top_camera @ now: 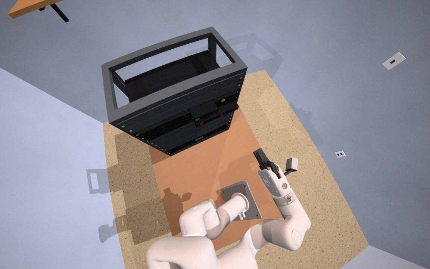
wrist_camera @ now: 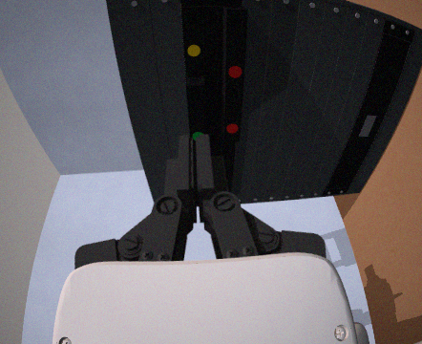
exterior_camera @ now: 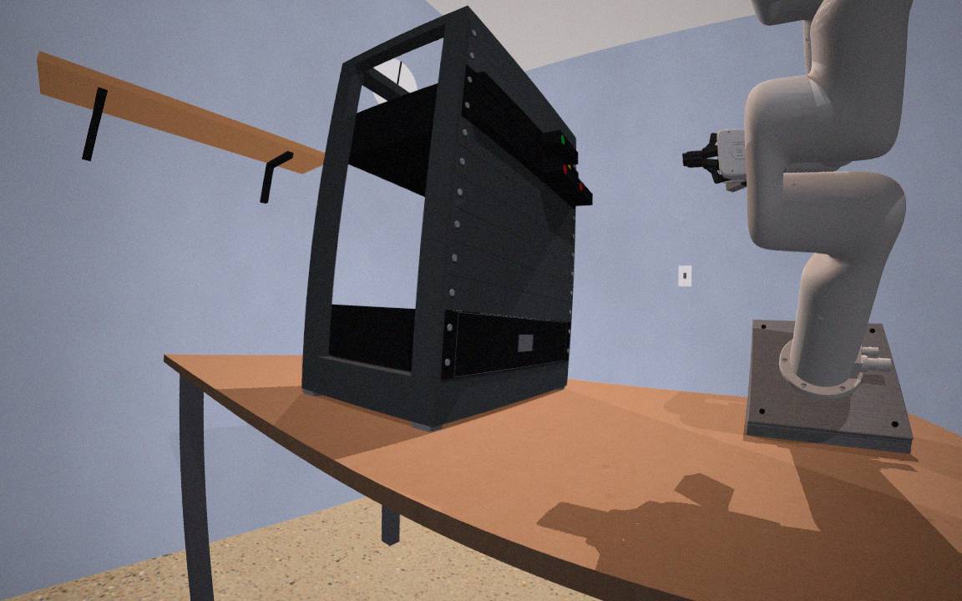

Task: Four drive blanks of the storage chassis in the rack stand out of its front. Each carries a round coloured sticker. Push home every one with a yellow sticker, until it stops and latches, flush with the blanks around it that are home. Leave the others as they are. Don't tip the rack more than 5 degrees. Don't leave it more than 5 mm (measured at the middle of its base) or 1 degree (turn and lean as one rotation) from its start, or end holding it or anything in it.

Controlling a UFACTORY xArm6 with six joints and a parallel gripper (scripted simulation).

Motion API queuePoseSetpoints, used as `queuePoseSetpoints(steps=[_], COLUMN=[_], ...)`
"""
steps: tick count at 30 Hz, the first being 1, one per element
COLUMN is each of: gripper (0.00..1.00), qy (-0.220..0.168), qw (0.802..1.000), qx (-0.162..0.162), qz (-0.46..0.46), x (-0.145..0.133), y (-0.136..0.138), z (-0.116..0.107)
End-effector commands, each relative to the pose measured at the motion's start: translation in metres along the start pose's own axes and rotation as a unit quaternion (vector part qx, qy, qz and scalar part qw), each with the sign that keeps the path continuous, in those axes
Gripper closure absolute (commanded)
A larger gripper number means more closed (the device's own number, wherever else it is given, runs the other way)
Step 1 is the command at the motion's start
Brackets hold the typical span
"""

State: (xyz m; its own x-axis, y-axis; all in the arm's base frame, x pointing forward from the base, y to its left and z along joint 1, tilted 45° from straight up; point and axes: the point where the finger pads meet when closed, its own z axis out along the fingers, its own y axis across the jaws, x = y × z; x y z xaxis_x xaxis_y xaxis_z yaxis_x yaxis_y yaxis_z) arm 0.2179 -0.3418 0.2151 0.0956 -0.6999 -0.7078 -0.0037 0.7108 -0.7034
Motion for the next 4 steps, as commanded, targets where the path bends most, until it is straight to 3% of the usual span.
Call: queuePoseSetpoints(steps=[1,4], gripper=[1.00,1.00], qy=[0.000,0.000], qw=[1.000,1.000], qx=[0.000,0.000], qz=[-0.002,-0.002], x=[0.0001,0.0001], y=[-0.0013,-0.0013], z=[-0.0001,-0.0001])
